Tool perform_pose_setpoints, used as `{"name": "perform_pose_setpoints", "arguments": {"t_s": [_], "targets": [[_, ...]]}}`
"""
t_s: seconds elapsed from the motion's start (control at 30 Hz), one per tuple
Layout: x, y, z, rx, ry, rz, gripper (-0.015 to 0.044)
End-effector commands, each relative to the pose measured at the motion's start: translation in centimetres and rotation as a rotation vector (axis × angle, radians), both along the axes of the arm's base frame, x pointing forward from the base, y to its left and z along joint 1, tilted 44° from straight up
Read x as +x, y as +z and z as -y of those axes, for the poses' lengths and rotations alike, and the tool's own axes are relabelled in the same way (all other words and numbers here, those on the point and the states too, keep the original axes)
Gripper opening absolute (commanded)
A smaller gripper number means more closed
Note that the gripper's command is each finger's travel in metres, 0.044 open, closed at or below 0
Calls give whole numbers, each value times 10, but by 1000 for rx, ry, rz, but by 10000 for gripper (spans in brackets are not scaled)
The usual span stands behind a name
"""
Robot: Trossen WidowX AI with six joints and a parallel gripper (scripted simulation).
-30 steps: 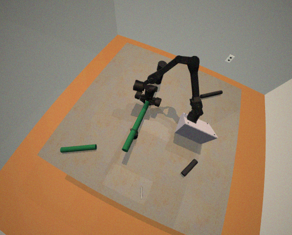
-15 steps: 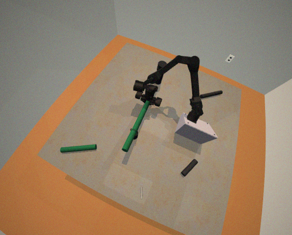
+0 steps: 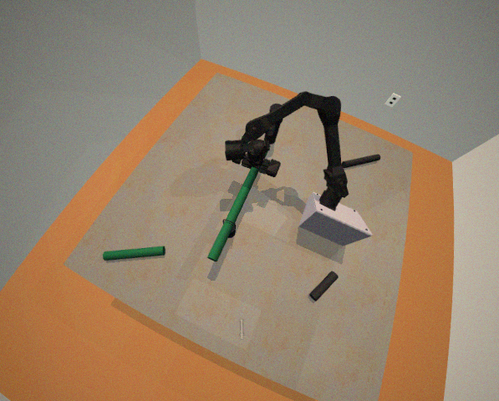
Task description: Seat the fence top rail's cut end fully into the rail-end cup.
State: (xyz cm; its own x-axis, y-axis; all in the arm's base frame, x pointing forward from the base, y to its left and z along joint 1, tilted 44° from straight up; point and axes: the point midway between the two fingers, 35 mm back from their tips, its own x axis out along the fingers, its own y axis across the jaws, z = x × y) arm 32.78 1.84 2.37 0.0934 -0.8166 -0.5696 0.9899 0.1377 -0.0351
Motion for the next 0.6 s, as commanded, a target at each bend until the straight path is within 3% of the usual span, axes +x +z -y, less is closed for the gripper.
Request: {"name": "perform_pose_setpoints", "arguments": {"t_s": [0.0, 0.17, 0.57], "targets": [[1, 16, -12, -51, 25, 22, 0], [0, 33, -23, -116, 43, 48, 0], [-2, 28, -20, -106, 31, 37, 0]]}}
